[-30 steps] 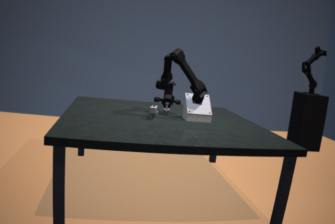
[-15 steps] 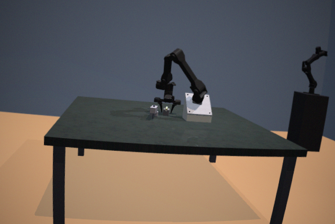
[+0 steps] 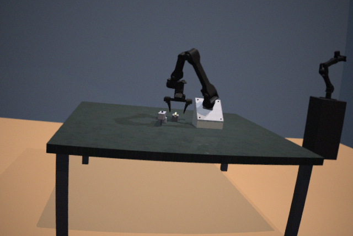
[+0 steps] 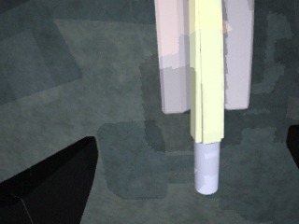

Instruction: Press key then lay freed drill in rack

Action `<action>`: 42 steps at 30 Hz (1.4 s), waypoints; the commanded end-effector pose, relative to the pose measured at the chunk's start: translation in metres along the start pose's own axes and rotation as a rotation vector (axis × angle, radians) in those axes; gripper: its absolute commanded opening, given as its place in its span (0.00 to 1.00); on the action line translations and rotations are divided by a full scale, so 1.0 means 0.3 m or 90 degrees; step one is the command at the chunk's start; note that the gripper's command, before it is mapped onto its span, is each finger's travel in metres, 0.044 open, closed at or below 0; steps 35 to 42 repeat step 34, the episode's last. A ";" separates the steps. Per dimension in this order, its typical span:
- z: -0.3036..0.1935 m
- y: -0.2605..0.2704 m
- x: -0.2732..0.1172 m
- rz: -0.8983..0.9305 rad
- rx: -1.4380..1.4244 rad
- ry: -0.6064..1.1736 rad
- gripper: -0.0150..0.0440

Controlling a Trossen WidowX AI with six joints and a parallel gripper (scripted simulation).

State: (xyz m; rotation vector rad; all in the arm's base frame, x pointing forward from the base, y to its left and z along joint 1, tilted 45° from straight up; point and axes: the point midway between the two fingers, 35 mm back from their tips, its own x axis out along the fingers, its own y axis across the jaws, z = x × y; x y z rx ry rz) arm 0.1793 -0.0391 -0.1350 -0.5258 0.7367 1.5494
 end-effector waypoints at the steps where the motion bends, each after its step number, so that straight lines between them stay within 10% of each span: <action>1: -0.010 -0.011 -0.059 -0.005 -0.006 0.006 1.00; 14: -0.077 -0.083 -0.220 -0.062 0.064 0.078 1.00; 34: -0.239 -0.210 -1.007 -0.479 0.409 0.347 1.00; 42: -0.239 -0.210 -1.007 -0.479 0.409 0.347 1.00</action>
